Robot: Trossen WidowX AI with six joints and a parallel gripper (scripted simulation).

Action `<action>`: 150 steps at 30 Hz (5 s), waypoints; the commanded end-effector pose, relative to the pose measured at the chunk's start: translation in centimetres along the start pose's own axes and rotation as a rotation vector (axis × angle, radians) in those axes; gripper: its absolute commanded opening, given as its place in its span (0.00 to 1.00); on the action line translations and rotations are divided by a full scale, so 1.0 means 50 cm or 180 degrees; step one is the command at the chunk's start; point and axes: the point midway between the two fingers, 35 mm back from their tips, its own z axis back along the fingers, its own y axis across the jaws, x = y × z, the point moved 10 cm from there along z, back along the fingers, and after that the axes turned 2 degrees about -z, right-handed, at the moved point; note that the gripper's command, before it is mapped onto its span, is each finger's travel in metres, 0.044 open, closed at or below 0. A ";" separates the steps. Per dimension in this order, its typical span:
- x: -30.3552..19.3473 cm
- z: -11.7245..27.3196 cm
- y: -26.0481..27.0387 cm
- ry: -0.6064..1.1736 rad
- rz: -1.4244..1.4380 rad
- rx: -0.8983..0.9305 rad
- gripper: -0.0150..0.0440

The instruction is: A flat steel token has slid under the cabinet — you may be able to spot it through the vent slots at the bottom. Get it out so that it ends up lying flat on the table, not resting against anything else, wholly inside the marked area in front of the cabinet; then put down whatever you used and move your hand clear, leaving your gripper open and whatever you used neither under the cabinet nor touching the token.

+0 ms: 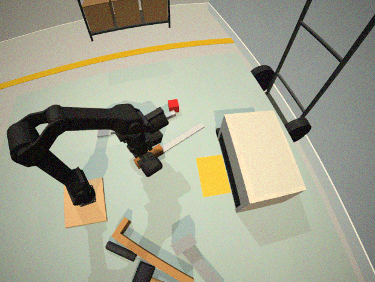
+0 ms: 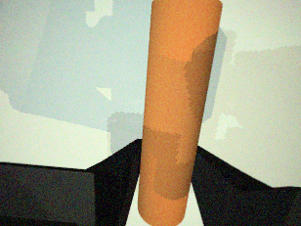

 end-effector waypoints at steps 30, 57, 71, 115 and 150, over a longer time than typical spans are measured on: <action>-0.003 -0.005 -0.002 -0.0015 -0.0012 0.0010 0.71; -0.003 -0.005 -0.003 -0.0011 -0.0067 0.0001 0.25; -0.014 -0.001 -0.003 -0.0012 0.0028 0.0006 0.25; -0.014 0.001 -0.068 -0.0013 0.0366 0.0000 0.25; -0.020 0.002 -0.135 -0.0012 0.0385 -0.0008 0.25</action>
